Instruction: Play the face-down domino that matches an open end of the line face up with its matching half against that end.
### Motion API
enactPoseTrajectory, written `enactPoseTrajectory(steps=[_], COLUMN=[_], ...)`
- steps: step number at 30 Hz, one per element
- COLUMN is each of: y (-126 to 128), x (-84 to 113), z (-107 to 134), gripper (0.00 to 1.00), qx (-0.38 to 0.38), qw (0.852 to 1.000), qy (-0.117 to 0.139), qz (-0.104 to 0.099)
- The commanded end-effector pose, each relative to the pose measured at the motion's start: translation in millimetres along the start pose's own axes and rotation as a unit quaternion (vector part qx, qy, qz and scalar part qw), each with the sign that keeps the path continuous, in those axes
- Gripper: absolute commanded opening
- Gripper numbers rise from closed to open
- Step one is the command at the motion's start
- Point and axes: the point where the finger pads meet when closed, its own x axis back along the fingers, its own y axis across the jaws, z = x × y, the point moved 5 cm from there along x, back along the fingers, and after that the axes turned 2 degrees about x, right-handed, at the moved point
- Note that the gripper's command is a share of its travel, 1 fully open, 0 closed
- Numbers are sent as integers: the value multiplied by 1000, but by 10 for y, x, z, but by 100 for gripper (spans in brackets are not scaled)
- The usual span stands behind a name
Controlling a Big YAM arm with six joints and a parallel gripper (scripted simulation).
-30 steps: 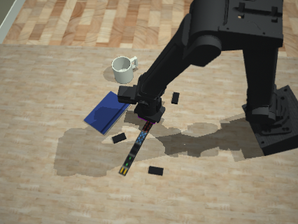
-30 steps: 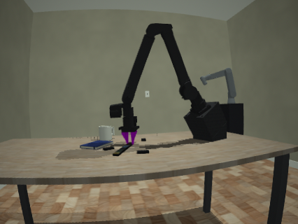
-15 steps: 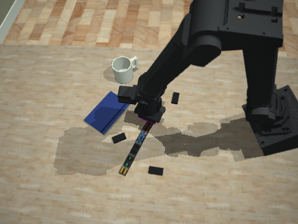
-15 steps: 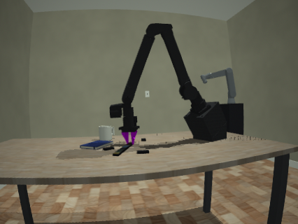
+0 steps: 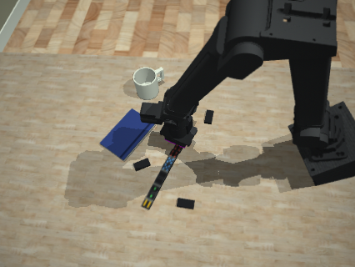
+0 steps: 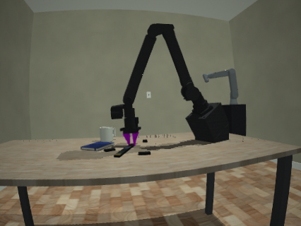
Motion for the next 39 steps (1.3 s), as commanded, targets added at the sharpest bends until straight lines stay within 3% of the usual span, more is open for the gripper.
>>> enactPoseTrajectory(steps=[1, 10, 39], y=[31, 122, 74], x=[19, 16, 15], z=[7, 30, 17], gripper=[20, 20, 20], qx=[1, 10, 6], qw=[1000, 1000, 1000], qy=[0, -1, -1], qz=[-3, -1, 2])
